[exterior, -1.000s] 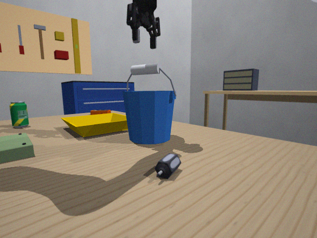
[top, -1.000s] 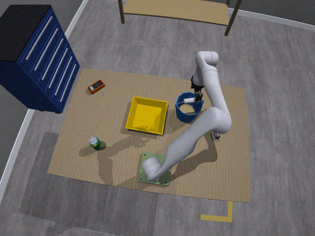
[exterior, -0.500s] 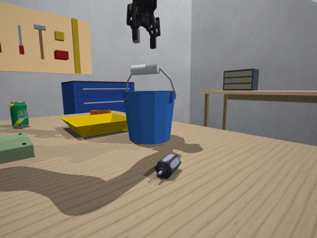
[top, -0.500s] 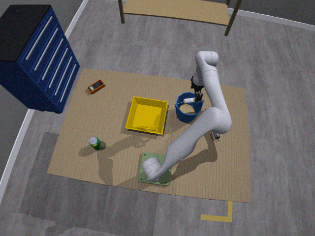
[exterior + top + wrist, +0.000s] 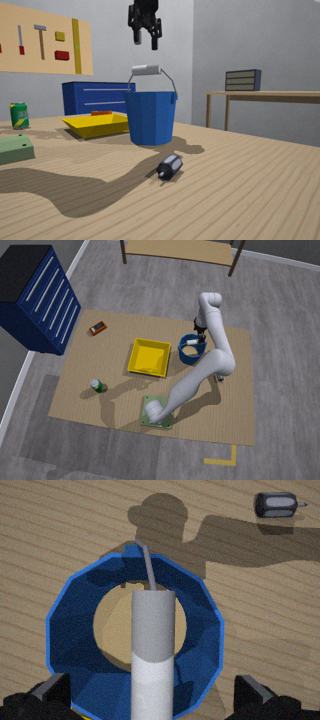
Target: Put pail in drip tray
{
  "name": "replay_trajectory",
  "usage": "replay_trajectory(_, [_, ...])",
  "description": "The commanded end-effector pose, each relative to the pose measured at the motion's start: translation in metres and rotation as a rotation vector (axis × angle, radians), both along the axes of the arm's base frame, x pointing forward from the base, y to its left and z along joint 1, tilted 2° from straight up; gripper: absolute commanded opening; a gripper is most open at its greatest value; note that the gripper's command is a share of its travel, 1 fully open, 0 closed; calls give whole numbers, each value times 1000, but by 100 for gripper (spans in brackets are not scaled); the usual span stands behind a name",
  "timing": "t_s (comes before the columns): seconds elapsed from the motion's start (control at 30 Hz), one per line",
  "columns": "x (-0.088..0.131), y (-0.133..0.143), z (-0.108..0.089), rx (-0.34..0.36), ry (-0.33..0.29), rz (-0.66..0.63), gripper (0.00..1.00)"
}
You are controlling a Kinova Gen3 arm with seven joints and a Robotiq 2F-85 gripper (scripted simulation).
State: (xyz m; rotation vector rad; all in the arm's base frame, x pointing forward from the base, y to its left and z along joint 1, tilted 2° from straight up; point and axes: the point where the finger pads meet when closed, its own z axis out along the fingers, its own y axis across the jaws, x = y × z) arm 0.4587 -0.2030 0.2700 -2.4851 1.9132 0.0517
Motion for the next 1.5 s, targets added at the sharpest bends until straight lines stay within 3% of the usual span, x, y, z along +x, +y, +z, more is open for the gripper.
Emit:
replay_trajectory(0.0, [0,0,-1,0,0,0,100])
replay_trajectory(1.07, [-2,1,-62,0,0,0,100])
replay_trajectory(1.47, [-2,1,-74,0,0,0,100])
